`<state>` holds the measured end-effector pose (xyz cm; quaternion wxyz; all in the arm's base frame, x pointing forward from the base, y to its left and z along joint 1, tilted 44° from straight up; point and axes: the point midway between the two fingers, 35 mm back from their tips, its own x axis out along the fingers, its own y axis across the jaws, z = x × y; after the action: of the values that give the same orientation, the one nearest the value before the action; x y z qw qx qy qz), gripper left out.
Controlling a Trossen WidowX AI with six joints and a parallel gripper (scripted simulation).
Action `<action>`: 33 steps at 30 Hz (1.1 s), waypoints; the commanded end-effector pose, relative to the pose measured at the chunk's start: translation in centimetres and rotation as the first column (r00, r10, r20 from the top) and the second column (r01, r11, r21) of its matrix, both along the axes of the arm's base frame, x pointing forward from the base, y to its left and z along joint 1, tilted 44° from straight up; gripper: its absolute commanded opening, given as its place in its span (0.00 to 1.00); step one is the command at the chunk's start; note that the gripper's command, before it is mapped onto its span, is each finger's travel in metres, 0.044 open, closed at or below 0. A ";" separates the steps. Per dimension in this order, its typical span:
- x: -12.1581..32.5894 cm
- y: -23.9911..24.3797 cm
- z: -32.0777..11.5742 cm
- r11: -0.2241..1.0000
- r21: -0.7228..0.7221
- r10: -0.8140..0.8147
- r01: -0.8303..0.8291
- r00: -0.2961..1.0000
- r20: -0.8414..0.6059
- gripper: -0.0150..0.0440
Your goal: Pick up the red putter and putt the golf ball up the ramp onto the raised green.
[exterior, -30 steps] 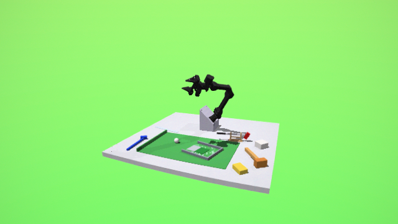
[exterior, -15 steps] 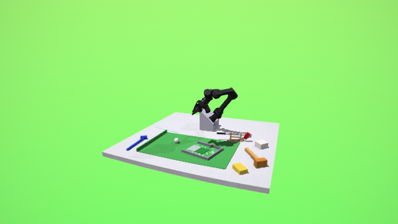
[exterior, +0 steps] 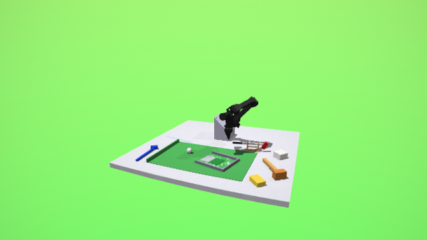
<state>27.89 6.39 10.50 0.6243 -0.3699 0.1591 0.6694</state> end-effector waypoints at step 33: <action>-5.6 7.6 -1.7 0.975 0.219 0.081 -0.047 0.985 -0.152 1.00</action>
<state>22.47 13.66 9.28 0.6220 -0.2554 0.1212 0.7302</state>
